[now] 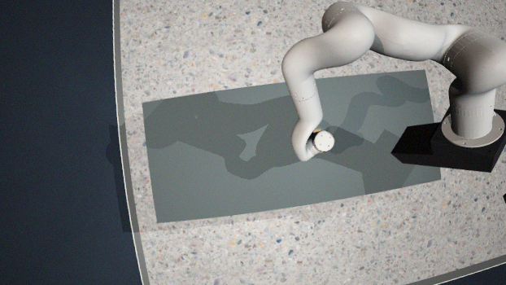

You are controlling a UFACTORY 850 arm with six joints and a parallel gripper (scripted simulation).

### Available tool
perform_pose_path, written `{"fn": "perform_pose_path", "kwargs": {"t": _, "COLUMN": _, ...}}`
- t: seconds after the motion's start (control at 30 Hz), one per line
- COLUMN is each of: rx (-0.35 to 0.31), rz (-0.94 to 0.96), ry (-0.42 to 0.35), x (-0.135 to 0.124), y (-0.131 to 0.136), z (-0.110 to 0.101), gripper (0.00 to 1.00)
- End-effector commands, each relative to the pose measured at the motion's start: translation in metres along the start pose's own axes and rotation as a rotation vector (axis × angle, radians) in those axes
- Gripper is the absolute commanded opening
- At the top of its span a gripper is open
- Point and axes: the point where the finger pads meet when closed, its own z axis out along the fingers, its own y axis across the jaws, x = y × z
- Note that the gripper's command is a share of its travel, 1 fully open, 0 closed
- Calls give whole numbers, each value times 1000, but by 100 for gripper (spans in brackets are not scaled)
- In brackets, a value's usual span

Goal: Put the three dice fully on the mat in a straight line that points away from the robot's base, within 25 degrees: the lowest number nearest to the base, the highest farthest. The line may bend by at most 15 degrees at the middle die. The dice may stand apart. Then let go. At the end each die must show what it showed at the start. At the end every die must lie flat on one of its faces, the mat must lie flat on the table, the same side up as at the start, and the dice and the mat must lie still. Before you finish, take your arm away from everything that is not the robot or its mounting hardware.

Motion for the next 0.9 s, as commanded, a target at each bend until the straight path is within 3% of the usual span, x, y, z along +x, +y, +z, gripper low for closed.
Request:
{"fn": "perform_pose_path", "kwargs": {"t": 0.0, "rx": 1, "rz": 0, "ry": 0, "x": 0, "y": 0, "z": 0, "gripper": 15}}
{"fn": "perform_pose_path", "kwargs": {"t": 0.87, "rx": 1, "rz": 0, "ry": 0, "x": 0, "y": 0, "z": 4, "gripper": 15}}
